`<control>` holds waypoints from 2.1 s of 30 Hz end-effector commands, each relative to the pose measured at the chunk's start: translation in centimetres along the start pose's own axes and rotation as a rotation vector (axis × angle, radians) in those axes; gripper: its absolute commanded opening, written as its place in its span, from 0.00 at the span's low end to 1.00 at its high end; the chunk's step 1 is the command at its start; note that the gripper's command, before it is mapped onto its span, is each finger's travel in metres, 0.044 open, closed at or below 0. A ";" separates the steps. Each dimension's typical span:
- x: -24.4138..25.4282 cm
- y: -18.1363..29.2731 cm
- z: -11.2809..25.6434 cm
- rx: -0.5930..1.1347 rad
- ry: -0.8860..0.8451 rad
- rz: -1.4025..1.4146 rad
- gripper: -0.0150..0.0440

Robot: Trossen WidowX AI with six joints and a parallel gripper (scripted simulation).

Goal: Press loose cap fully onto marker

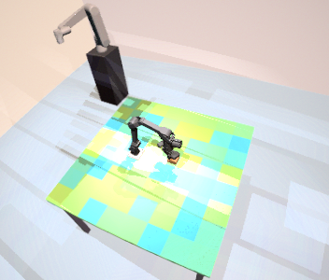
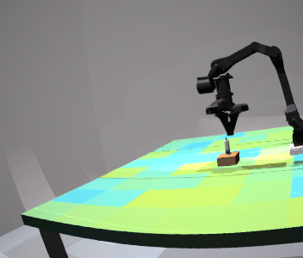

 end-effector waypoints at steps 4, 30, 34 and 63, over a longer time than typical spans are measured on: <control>0.8 -2.2 0.8 0.005 -0.003 -0.005 0.25; 2.5 -5.6 1.2 0.007 -0.005 -0.011 0.25; 2.5 -5.6 0.5 0.007 -0.005 -0.011 0.25; 2.6 -5.5 -4.1 0.007 -0.005 -0.011 0.25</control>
Point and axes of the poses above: the point midway between the two fingers, 35 mm back from their tips, its own z axis back along the fingers, its own x axis across the jaws, y = z × x, the point moved 10 cm from there along z, back along the fingers, and after that the axes turned 5 degrees about -z, right-handed, at the moved point
